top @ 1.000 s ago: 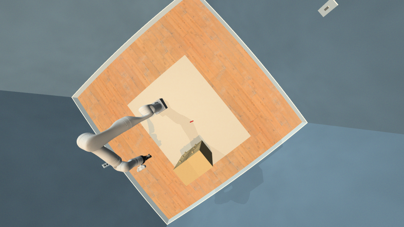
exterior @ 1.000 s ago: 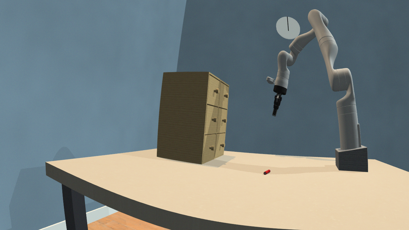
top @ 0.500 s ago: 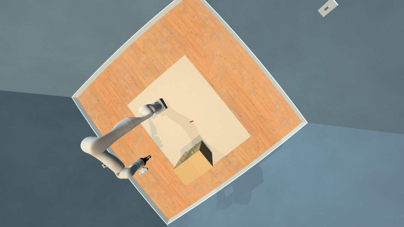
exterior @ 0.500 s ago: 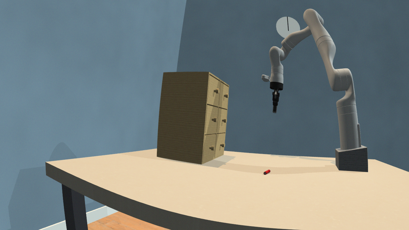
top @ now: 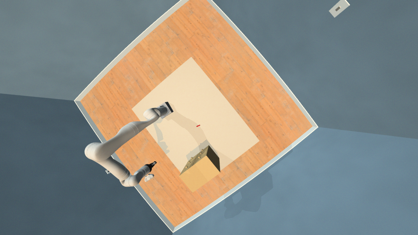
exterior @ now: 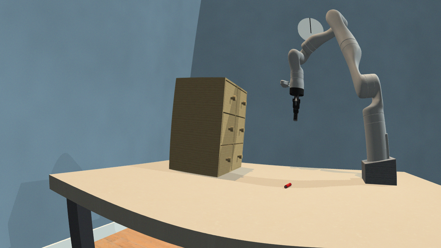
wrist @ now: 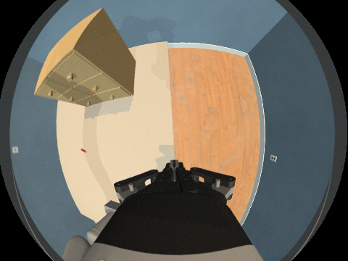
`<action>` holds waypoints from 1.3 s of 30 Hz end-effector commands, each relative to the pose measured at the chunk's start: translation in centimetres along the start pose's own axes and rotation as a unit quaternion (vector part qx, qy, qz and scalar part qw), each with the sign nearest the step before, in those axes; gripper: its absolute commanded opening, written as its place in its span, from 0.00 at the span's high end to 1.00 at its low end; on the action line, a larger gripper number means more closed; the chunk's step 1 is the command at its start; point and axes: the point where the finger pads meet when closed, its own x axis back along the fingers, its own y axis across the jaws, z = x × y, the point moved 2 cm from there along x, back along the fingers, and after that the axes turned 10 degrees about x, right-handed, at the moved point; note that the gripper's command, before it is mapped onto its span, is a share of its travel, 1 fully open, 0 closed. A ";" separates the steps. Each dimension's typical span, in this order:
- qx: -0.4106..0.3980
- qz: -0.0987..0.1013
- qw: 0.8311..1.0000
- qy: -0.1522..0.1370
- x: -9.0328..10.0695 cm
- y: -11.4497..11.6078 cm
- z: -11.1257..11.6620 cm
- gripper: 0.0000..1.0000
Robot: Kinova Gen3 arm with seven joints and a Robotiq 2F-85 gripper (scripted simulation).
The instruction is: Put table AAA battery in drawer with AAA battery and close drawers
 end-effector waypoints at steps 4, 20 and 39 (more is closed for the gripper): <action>0.000 -0.001 1.000 -0.003 0.0 0.1 -0.1 1.00; 0.000 -0.001 1.000 -0.003 0.0 0.1 -0.1 1.00; 0.000 0.004 1.000 -0.008 1.8 -4.3 0.6 1.00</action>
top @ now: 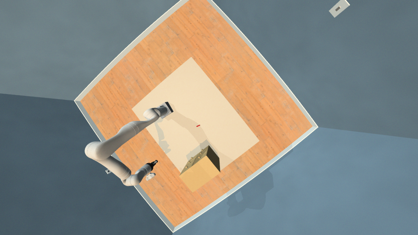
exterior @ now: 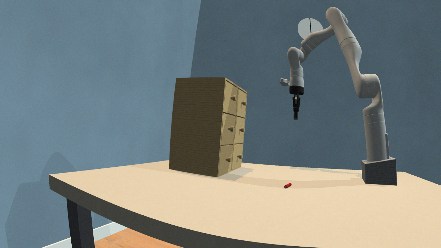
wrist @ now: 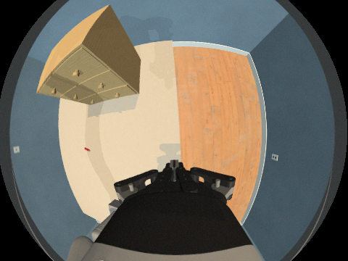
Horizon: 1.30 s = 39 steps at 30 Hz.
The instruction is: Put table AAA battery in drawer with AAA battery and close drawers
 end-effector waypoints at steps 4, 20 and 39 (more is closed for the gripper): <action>-0.001 -0.002 1.000 -0.003 3.7 -7.1 1.6 1.00; -0.002 -0.004 1.000 0.000 10.5 -21.0 5.5 1.00; -0.006 -0.010 1.000 0.016 9.8 -20.7 5.7 1.00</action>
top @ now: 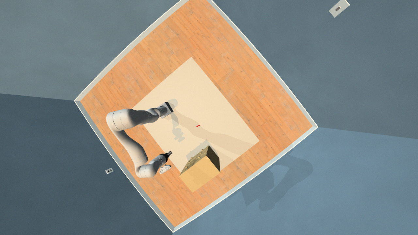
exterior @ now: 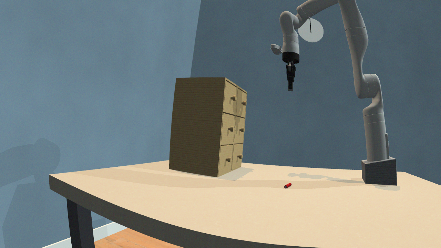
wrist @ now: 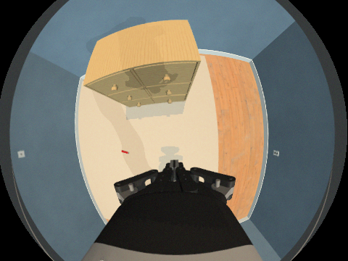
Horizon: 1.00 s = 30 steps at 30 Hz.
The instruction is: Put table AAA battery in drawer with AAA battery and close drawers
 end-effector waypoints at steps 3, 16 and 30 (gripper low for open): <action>0.003 -0.002 1.000 0.012 -0.3 -0.2 0.3 1.00; 0.008 -0.012 0.995 0.095 -3.0 -0.1 2.2 1.00; 0.006 -0.031 0.980 0.198 -6.7 0.3 4.5 1.00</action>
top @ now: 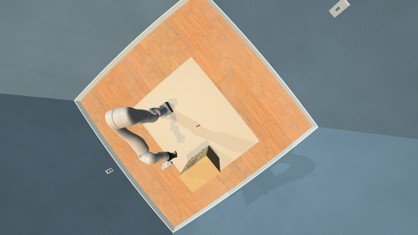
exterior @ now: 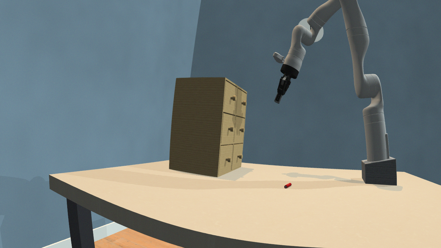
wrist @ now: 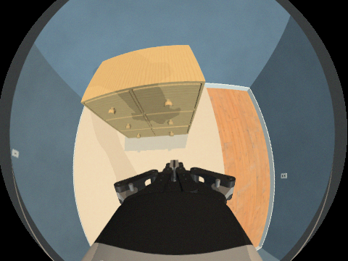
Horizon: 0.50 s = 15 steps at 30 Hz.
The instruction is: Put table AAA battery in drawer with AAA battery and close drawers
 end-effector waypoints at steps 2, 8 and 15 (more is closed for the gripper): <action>0.004 0.002 0.999 0.038 -1.8 -0.4 0.0 1.00; 0.003 -0.002 0.998 0.061 -2.7 -0.4 0.2 1.00; 0.003 -0.006 0.996 0.084 -3.7 -0.4 0.4 1.00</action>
